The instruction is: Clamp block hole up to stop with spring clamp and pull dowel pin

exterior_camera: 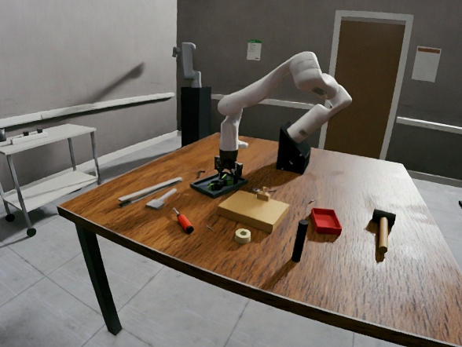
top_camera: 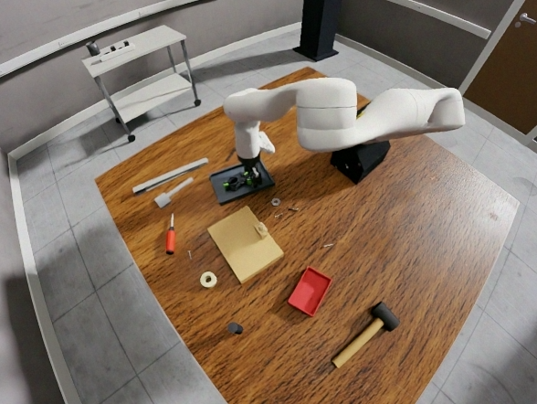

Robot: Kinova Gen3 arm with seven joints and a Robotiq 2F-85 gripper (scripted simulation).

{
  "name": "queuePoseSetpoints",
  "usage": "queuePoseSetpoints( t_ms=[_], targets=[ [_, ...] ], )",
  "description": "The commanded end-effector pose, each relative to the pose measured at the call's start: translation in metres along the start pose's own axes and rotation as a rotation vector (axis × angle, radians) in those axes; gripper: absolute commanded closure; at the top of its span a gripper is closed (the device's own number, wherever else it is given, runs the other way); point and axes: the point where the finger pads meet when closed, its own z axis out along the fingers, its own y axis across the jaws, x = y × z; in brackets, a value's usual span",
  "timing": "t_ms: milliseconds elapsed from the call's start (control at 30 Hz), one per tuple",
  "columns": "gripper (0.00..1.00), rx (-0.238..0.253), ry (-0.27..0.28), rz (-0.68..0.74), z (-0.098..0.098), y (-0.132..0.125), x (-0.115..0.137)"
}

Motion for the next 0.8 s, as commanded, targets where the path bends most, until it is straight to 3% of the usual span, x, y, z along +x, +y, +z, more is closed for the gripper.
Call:
queuePoseSetpoints(
  t_ms=[0,100,133,367,400,567,600,767],
  targets=[
    [0.23,0.001,-0.002,0.0,-0.0009,-0.0002,-0.0006],
    [0.23,0.001,-0.002,0.0,-0.0009,-0.0002,-0.0006],
    [0.29,0.001,-0.002,0.0,-0.0009,-0.0002,-0.0006],
    [0.29,0.001,-0.002,0.0,-0.0009,-0.0002,-0.0006],
    [0.36,0.001,-0.002,0.0,-0.001,-0.0002,-0.0006],
    [0.36,0.001,-0.002,0.0,-0.0022,-0.0002,-0.0006],
    [0.42,0.001,-0.002,0.0,-0.0022,-0.0002,-0.0006],
    [0.42,0.001,-0.002,0.0,-0.0035,-0.0002,-0.0006]
  ],
)
